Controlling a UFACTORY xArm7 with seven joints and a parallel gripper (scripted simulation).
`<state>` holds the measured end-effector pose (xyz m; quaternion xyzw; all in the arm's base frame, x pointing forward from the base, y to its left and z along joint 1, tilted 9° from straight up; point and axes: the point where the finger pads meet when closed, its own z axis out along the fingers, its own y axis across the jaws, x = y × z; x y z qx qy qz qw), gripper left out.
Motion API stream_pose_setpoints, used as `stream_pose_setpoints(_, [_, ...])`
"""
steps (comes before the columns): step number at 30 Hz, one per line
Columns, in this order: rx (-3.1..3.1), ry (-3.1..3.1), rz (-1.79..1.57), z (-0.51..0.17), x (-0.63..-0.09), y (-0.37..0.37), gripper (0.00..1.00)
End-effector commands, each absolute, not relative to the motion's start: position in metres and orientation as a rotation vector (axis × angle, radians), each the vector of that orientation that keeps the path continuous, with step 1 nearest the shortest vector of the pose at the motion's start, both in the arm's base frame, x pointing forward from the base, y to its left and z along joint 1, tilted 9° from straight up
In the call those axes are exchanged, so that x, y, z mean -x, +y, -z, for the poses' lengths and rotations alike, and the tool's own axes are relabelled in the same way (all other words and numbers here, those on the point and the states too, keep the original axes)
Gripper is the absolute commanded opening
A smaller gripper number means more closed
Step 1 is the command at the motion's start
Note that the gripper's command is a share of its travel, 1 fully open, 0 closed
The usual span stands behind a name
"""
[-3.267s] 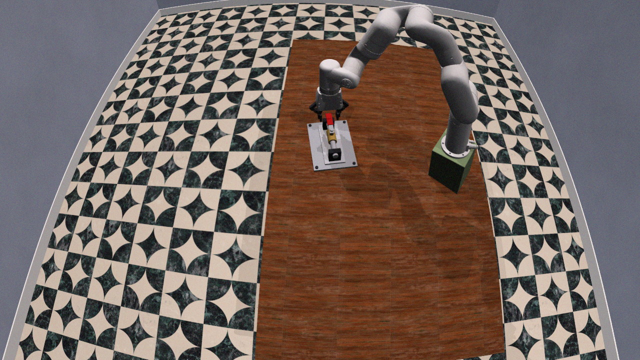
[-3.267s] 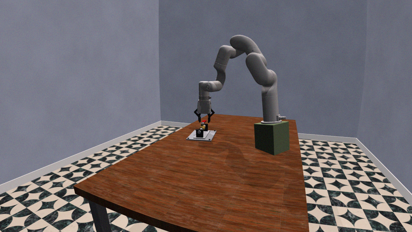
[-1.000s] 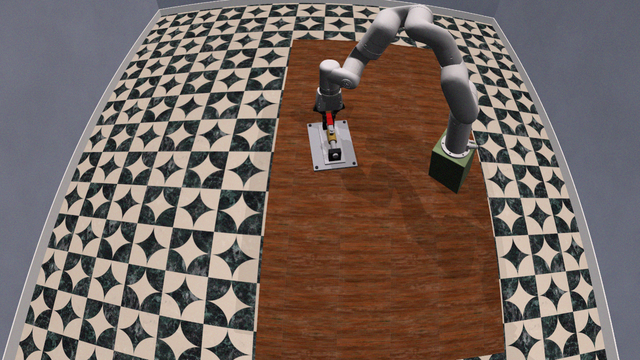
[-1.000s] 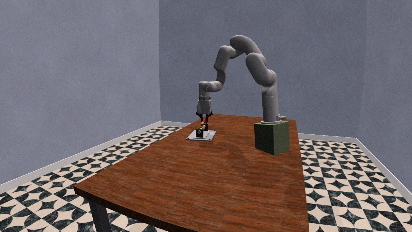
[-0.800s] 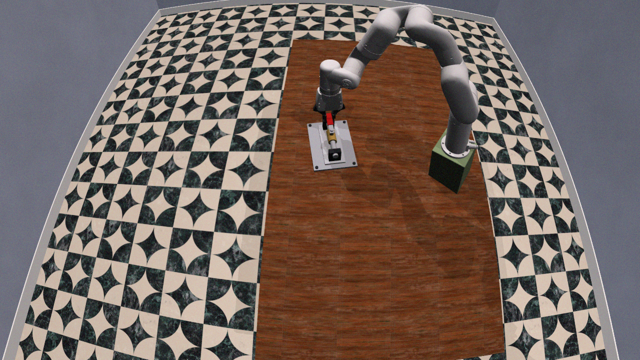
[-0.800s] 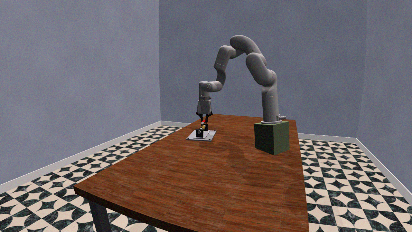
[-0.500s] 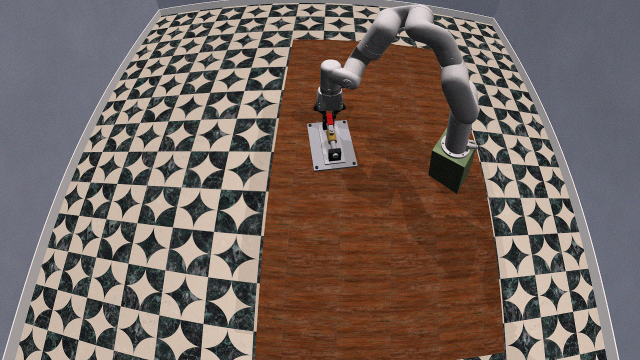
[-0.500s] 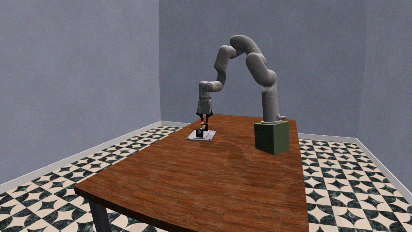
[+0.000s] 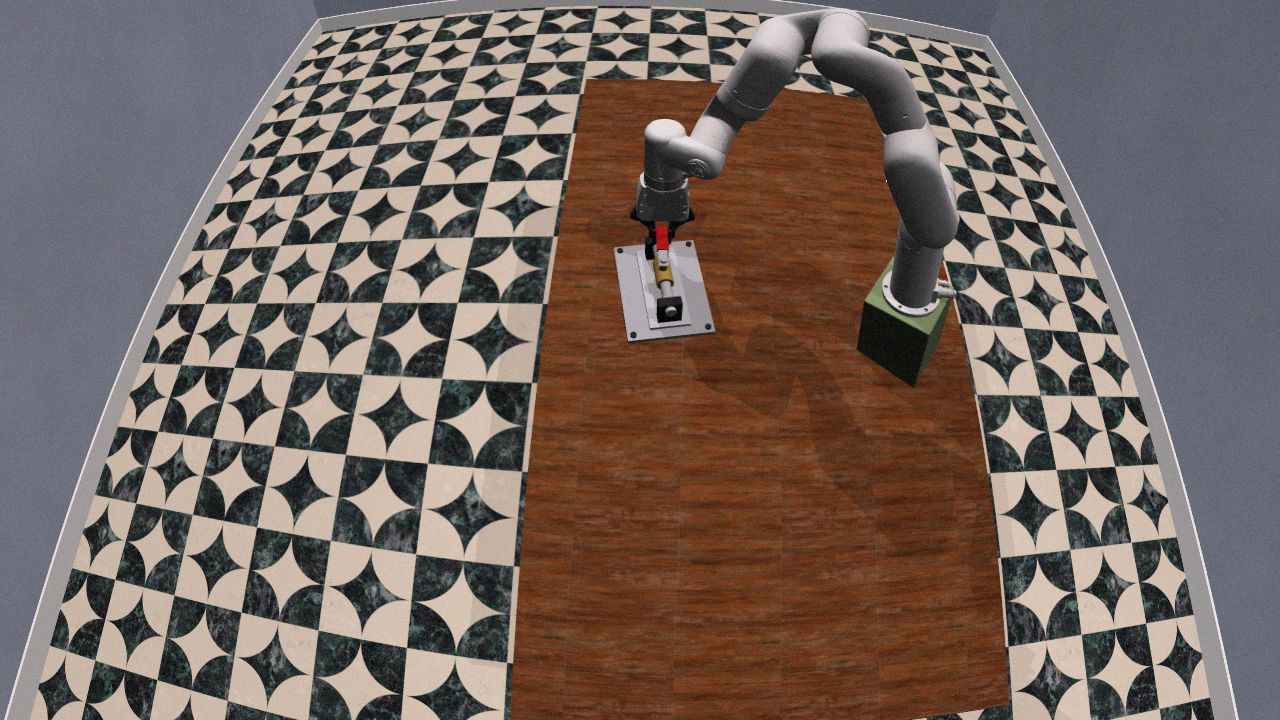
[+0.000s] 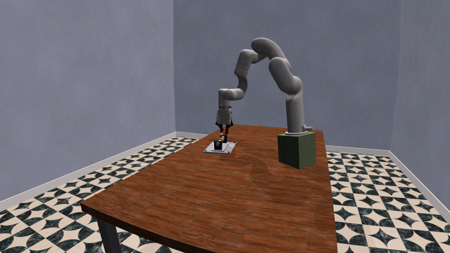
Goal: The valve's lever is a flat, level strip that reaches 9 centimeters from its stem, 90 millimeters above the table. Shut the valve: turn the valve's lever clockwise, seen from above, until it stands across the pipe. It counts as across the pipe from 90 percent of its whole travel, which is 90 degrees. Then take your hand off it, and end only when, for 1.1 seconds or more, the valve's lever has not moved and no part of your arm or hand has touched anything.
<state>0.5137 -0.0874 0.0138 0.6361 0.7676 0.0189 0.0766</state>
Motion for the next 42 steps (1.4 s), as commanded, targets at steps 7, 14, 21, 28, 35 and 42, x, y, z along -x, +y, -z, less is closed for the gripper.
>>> stream_pose_setpoints(7, [-1.978,2.244,-0.060,-0.014,-0.508,-0.089,0.00])
stream_pose_setpoints(14, [-2.031,2.197,-0.065,-0.014,-0.504,-0.090,0.00])
stream_pose_setpoints(21, [-2.083,2.150,-0.071,-0.013,-0.501,-0.090,0.00])
stream_pose_setpoints(28, [-2.129,2.105,-0.075,-0.013,-0.498,-0.090,0.00])
stream_pose_setpoints(35, [-2.150,2.084,-0.078,-0.013,-0.496,-0.090,0.00])
stream_pose_setpoints(42, [-2.200,2.033,-0.083,-0.012,-0.493,-0.090,0.00])
